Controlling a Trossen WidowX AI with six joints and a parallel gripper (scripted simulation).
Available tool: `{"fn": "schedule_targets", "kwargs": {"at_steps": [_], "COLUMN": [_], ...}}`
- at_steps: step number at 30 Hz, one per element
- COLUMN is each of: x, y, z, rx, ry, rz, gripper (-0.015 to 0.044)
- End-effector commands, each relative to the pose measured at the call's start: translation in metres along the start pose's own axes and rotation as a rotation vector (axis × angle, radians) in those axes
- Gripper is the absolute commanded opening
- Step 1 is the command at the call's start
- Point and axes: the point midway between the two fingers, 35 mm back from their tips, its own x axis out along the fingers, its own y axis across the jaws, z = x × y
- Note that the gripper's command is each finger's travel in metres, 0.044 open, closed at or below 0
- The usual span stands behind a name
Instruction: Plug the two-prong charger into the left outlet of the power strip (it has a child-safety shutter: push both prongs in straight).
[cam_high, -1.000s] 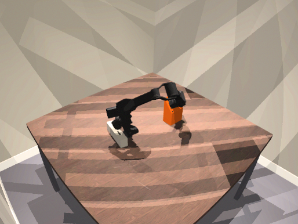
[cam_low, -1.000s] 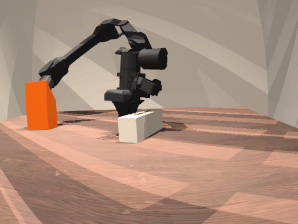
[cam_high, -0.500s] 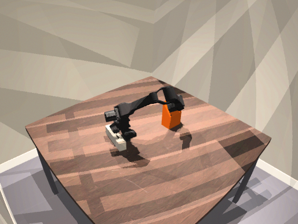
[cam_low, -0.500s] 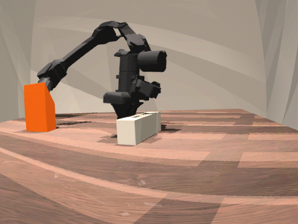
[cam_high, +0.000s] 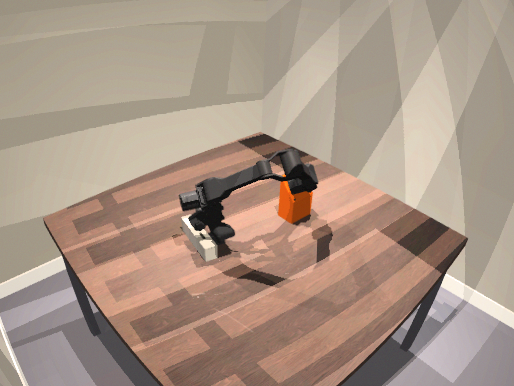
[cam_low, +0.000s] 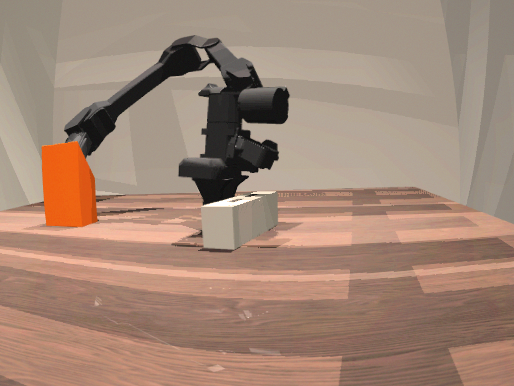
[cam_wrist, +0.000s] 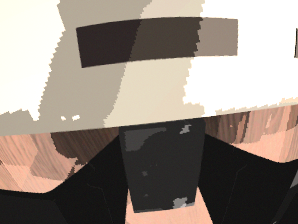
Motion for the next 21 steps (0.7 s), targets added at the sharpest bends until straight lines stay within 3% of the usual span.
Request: {"fn": "schedule_targets", "kwargs": {"at_steps": [1, 21], "x": [-0.0014, -0.0021], "y": [0.0012, 0.0016], "z": [0.008, 0.0161], "rx": [-0.013, -0.013], "ry": [-0.015, -0.016], "rz": [0.001, 0.001], "gripper": [0.0, 0.0]}}
